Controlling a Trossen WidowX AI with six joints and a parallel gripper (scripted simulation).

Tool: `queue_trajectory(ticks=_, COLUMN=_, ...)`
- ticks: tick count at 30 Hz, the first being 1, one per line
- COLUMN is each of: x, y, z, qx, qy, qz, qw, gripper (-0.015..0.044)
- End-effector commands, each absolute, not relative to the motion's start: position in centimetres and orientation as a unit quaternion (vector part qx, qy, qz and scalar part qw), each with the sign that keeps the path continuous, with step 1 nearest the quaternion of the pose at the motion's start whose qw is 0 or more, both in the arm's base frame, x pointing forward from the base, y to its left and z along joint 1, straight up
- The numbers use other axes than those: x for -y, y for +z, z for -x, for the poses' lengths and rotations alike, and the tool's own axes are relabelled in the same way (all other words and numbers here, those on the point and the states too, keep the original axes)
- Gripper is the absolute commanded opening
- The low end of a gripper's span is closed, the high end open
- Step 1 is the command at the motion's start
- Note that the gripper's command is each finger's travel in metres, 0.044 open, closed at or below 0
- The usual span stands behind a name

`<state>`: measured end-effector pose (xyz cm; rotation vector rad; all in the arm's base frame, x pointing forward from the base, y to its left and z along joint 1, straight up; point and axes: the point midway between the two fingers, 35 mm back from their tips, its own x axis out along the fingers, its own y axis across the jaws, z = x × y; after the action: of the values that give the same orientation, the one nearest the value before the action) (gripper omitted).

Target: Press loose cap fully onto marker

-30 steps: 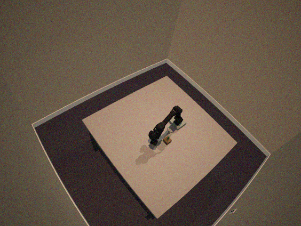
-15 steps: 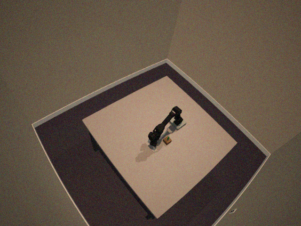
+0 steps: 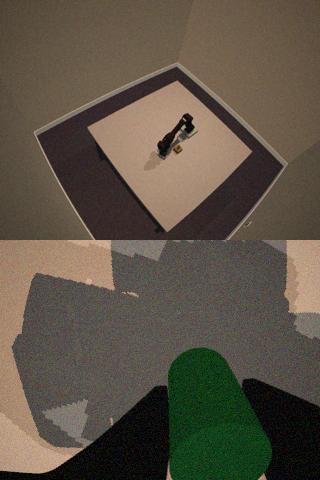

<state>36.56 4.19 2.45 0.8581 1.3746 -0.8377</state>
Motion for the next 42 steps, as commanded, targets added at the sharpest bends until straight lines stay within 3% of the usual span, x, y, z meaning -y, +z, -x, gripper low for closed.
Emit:
queue_trajectory(ticks=1, x=-4.3, y=2.4, z=-36.6, qx=-0.596, qy=-0.363, qz=-0.375, qw=0.610, gripper=0.0105)
queue_trajectory(ticks=6, x=-4.3, y=2.4, z=-36.5, qx=-0.596, qy=-0.363, qz=-0.375, qw=0.610, gripper=0.0071)
queue_trajectory(ticks=9, x=-4.3, y=2.8, z=-36.6, qx=-0.596, qy=-0.363, qz=-0.375, qw=0.610, gripper=0.0000)
queue_trajectory(ticks=30, x=-4.2, y=8.5, z=-36.4, qx=-0.596, qy=-0.363, qz=-0.375, qw=0.610, gripper=0.0000)
queue_trajectory(ticks=42, x=-6.7, y=10.7, z=-33.0, qx=-0.597, qy=-0.363, qz=-0.375, qw=0.609, gripper=0.0000)
